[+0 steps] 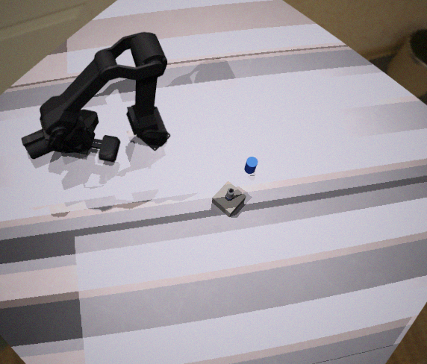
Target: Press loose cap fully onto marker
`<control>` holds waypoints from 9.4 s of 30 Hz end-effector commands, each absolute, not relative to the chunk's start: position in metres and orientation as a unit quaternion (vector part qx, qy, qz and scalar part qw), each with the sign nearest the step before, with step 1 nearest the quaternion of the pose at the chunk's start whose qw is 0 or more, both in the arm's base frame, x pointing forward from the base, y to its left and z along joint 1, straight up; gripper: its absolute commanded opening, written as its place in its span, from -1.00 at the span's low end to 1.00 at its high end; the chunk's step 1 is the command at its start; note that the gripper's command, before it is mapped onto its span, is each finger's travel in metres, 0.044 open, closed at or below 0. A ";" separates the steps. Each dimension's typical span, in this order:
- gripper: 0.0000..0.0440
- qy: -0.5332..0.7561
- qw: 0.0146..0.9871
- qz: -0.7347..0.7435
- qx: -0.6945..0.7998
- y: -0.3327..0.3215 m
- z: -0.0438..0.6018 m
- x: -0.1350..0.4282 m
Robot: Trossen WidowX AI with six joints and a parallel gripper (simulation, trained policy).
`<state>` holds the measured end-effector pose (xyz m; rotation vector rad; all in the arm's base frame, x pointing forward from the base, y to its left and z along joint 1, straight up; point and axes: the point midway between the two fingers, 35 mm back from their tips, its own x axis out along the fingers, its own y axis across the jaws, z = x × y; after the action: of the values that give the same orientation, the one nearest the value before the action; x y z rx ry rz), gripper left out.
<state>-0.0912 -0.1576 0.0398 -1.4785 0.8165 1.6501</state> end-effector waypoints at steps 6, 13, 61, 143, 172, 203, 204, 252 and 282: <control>0.14 0.325 0.362 0.648 -0.586 -0.172 0.043 -0.089; -0.01 0.327 0.336 0.651 -0.596 -0.190 0.049 -0.083; 0.41 0.349 0.209 0.639 -0.653 -0.291 0.089 -0.012; 0.45 0.261 0.115 0.587 -0.758 -0.279 0.126 0.246; 0.47 0.203 0.107 0.591 -0.773 -0.197 0.138 0.320; 0.50 0.102 0.053 0.623 -0.774 -0.086 0.146 0.359; 0.50 0.098 0.051 0.624 -0.774 -0.082 0.146 0.359; 0.56 -0.067 -0.047 0.698 -0.712 0.058 0.138 0.328; 0.51 -0.112 -0.100 0.745 -0.650 0.095 0.117 0.285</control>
<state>0.2934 0.0919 0.1235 -2.2189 -0.3634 2.4631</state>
